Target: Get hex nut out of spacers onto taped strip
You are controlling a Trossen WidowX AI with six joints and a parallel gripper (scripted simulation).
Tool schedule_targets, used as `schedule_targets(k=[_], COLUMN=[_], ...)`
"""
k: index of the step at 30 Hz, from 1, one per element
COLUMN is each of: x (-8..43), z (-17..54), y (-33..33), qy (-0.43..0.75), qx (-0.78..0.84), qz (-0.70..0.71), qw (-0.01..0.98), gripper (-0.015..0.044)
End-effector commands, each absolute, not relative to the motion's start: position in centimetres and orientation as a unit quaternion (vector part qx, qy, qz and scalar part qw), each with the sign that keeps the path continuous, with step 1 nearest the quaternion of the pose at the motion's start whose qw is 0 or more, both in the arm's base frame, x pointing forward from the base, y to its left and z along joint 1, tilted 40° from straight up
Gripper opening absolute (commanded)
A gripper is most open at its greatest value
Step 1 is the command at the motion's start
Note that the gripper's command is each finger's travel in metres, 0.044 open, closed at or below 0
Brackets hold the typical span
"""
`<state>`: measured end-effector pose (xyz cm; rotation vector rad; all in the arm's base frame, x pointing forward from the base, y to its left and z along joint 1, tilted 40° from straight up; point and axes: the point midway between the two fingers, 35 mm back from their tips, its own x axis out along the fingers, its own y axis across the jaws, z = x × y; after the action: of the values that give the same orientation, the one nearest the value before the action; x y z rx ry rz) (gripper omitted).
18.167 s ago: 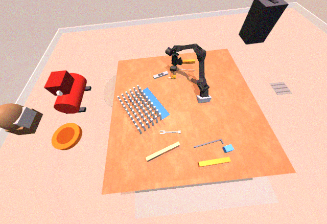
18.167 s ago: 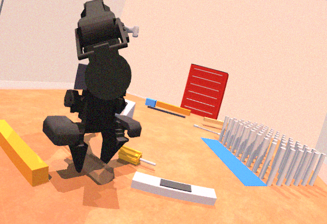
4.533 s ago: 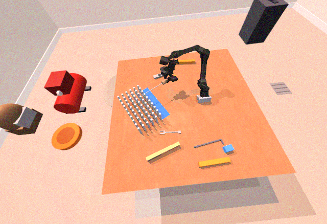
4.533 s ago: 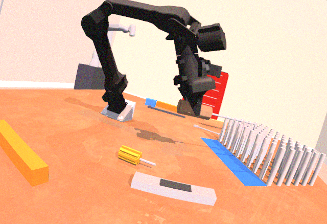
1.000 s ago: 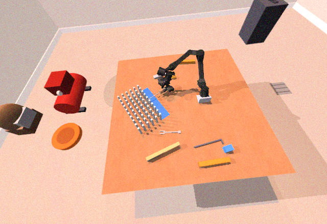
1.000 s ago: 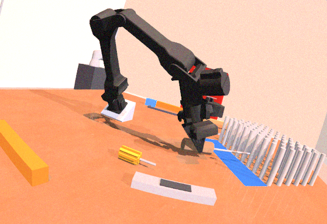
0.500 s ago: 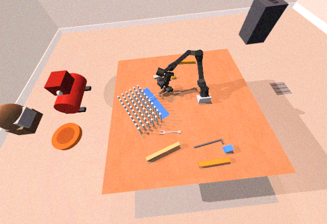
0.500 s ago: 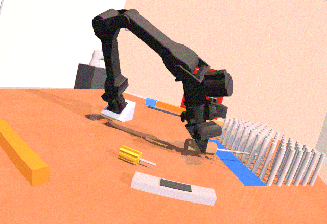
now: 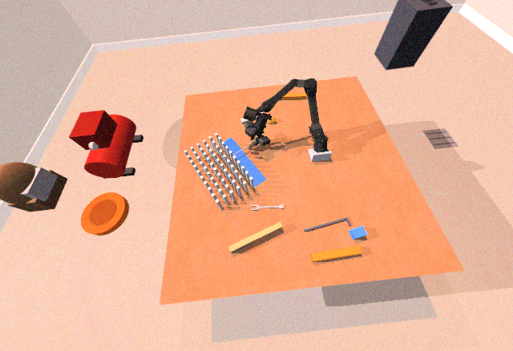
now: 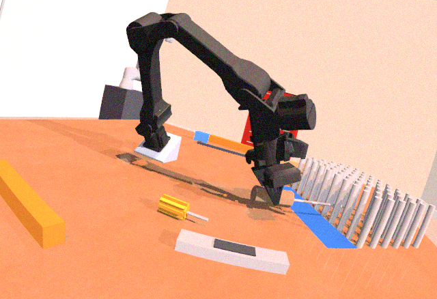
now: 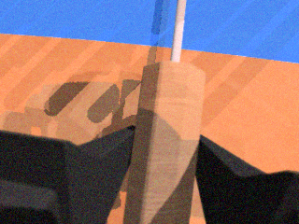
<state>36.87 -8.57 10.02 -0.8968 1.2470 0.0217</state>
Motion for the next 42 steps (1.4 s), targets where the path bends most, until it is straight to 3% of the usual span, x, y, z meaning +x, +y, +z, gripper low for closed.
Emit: schedule_targets(k=[1, 42], x=[37.4, 39.9], z=[10.2, 9.5], y=[-8.4, -7.3], qy=[0.559, 0.559], qx=[-0.406, -0.405], qz=[0.007, 0.007], qw=[0.723, 0.723], gripper=[0.0, 0.0])
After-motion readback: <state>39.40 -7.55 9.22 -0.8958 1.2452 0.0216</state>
